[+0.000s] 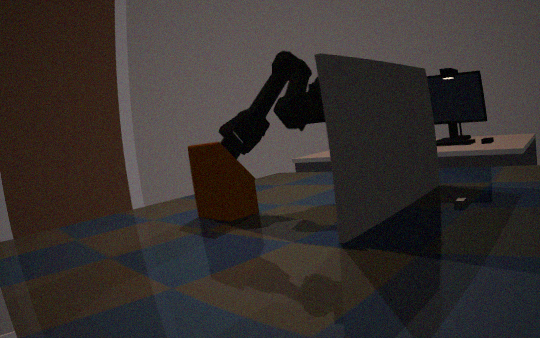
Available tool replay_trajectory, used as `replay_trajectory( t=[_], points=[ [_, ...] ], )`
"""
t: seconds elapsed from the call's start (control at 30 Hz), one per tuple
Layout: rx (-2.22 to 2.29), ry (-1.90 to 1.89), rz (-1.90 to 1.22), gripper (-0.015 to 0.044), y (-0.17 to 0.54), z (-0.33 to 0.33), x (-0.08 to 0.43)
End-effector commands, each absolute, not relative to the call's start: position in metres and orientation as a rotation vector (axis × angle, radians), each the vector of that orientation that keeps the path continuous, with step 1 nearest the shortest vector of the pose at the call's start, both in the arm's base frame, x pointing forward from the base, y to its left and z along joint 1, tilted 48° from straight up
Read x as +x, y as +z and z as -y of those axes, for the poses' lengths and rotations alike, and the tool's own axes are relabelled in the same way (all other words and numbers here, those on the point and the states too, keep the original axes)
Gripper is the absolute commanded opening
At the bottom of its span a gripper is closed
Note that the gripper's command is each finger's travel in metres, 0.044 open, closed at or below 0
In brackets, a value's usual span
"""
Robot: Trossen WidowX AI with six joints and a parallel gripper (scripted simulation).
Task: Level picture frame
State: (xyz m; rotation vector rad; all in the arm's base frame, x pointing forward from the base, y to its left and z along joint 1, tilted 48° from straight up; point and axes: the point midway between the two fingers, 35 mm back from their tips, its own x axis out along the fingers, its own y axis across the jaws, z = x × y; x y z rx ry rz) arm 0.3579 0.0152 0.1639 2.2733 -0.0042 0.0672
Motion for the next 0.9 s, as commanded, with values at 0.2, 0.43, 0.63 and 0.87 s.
replay_trajectory(
  t=[0.2,0.43,0.63,0.87],
  points=[
    [2.330,0.069,0.003,0.0000,0.1633,-0.0155,0.3578],
    [2.367,0.070,0.001,0.0000,0.1629,-0.0157,0.3578],
    [2.398,0.071,0.000,0.0000,0.1626,-0.0159,0.3579],
    [2.409,0.070,0.000,0.0026,0.1625,-0.0159,0.3580]
  ],
)
